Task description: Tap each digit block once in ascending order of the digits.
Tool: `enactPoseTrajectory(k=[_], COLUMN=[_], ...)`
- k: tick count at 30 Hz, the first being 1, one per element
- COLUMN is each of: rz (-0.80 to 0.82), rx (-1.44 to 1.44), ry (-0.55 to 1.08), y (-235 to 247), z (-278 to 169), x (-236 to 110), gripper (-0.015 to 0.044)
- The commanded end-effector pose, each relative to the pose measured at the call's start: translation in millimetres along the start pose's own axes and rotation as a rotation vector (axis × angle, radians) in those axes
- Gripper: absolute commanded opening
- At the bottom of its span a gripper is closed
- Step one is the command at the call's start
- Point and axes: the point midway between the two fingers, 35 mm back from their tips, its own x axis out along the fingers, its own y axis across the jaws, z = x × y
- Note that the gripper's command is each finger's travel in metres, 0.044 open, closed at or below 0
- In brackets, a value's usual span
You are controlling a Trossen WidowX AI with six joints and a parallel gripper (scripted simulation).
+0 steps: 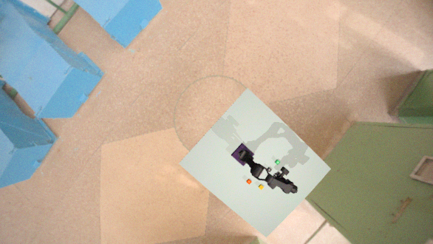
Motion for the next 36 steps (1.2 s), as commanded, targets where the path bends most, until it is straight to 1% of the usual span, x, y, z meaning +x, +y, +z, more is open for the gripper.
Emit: enactPoseTrajectory(k=[1, 3, 5, 10, 28, 36], rz=[-0.004, -0.004, -0.004, -0.004, -0.004, -0.004], rx=[-0.002, -0.002, -0.002, -0.002, -0.002, -0.002], ry=[0.019, 0.020, 0.020, 0.020, 0.020, 0.020], y=[-3.6, -4.0, -4.3, -4.3, -4.5, -4.5], z=[-4.0, -6.4, -7.8, -7.8, -8.5, -8.6], x=[40.1, 64.6, 72.9, 73.9, 102.0, 103.0], gripper=[0.0020, 0.0020, 0.0020, 0.0020, 0.0020, 0.0020])
